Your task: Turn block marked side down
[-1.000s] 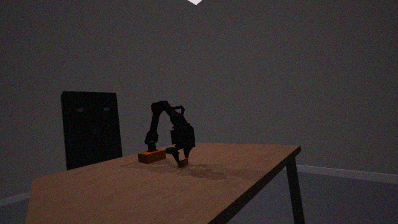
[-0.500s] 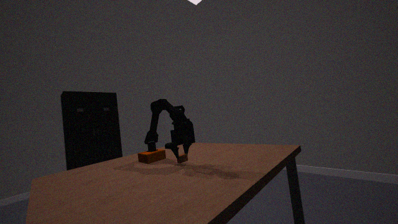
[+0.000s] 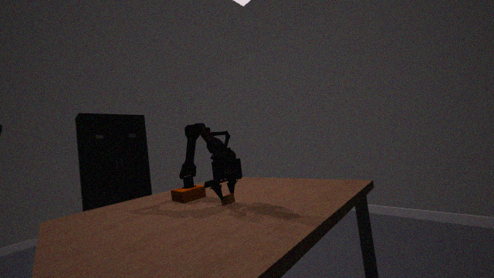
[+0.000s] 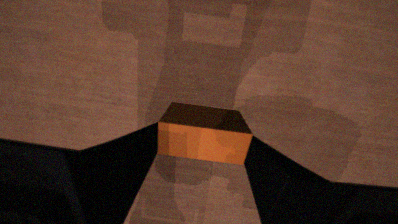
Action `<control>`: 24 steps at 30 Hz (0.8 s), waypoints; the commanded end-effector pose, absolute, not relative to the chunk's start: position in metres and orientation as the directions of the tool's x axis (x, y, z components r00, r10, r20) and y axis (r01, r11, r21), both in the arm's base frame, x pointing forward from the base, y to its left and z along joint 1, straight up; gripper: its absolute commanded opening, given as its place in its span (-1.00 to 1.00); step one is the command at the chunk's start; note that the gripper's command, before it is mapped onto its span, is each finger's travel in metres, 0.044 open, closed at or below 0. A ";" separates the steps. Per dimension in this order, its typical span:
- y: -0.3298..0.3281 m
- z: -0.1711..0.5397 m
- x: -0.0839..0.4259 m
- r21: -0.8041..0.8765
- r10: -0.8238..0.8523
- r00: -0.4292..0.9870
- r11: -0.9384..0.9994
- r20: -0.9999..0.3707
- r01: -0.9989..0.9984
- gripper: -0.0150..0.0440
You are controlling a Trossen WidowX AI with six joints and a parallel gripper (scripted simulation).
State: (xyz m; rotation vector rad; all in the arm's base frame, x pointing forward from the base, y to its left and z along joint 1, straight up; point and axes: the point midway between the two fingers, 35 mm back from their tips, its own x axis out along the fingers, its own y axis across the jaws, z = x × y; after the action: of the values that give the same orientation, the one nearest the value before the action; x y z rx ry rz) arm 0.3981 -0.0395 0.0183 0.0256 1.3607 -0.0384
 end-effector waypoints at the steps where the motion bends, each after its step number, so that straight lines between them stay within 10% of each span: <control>1: -0.039 0.020 0.400 -0.001 -0.013 0.279 0.999 -0.960 0.044 -0.49; 24: -0.039 0.019 0.389 -0.003 -0.026 0.572 0.999 -0.820 0.041 -0.49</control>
State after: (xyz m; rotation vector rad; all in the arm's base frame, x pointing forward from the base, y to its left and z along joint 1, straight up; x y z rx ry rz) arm 0.3898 -0.0391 0.0140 0.0197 1.0187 -0.0427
